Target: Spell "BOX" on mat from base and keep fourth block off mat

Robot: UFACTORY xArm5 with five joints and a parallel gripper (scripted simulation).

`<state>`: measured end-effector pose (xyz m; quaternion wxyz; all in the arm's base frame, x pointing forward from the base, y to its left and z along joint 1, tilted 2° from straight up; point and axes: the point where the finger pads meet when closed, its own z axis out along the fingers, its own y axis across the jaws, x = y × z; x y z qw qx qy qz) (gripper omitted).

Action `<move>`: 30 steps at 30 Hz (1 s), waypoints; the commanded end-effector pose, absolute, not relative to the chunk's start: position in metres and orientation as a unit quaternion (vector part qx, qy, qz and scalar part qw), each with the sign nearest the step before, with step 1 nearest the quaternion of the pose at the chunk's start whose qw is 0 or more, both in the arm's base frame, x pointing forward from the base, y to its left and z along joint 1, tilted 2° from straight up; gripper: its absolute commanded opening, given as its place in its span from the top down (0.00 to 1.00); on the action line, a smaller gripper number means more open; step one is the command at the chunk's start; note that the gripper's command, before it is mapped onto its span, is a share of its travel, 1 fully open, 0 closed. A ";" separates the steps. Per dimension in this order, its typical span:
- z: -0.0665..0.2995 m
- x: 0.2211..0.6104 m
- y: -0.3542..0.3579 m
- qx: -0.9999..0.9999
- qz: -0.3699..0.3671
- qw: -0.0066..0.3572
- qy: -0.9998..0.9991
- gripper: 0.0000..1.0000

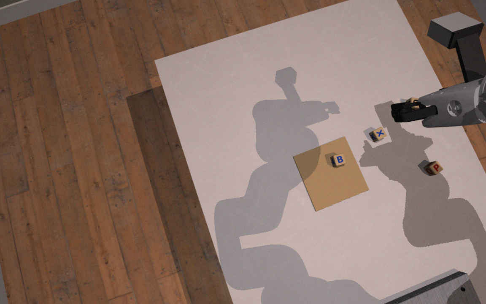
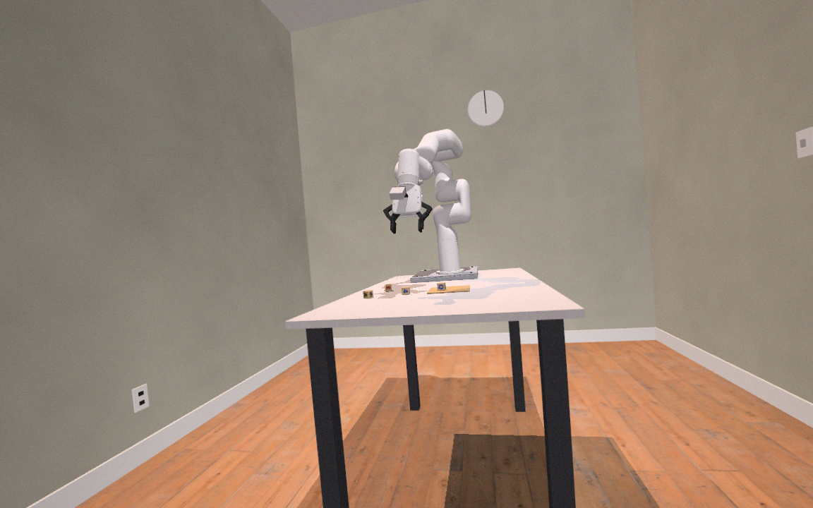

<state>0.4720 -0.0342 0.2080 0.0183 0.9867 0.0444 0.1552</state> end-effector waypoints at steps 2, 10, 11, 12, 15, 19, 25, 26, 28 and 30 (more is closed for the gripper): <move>0.200 0.493 -0.048 0.974 0.215 0.034 0.059 0.00; 0.196 0.504 -0.060 0.962 0.260 0.050 0.071 0.00; 0.196 0.504 -0.060 0.962 0.260 0.050 0.071 0.00; 0.195 0.507 -0.063 0.957 0.273 0.056 0.075 0.00; 0.194 0.509 -0.067 0.953 0.286 0.062 0.078 0.00; 0.194 0.513 -0.073 0.944 0.310 0.073 0.085 0.00; 0.194 0.516 -0.082 0.932 0.340 0.089 0.093 0.00; 0.195 0.516 -0.084 0.928 0.349 0.094 0.095 0.00; 0.195 0.516 -0.084 0.928 0.349 0.094 0.095 0.00; 0.196 0.517 -0.089 0.920 0.364 0.104 0.099 0.00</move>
